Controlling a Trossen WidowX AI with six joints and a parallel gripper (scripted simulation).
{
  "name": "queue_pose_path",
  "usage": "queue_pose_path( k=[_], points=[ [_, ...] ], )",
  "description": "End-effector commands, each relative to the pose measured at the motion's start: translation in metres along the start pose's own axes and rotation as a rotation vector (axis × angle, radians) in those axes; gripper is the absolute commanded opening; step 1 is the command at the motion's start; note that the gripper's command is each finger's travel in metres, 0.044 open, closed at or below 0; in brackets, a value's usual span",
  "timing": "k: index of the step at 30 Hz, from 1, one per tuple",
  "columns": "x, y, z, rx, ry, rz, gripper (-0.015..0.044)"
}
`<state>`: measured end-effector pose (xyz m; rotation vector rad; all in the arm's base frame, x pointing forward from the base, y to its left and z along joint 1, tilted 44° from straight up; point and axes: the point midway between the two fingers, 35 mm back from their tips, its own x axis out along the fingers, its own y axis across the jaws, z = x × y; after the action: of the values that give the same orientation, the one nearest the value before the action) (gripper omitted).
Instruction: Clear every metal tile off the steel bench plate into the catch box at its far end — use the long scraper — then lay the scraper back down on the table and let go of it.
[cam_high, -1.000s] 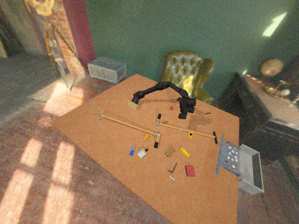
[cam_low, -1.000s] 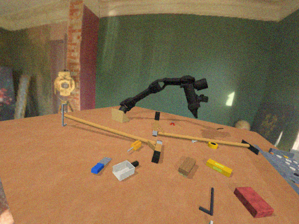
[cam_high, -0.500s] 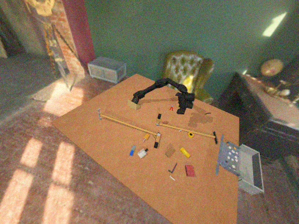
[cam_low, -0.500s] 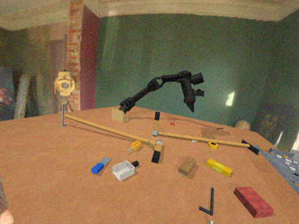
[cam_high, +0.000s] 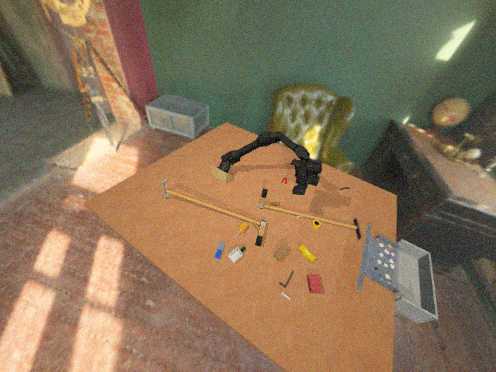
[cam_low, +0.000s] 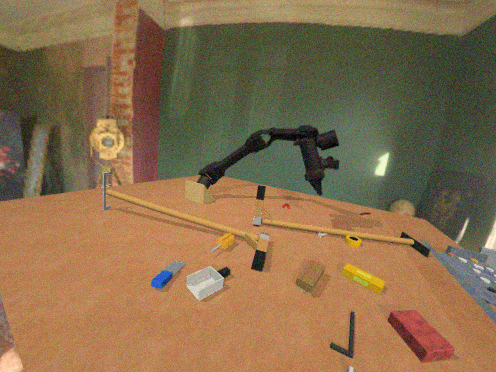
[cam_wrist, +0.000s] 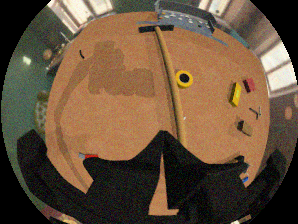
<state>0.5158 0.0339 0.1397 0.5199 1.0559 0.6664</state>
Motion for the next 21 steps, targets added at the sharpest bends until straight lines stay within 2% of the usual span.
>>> queue_pose_path(
  k=[1, 21],
  points=[
    [0.007, 0.001, -0.002, 0.004, -0.001, -0.004, 0.0],
    [0.046, 0.0, -0.016, 0.003, -0.001, -0.004, 0.0]
  ],
)
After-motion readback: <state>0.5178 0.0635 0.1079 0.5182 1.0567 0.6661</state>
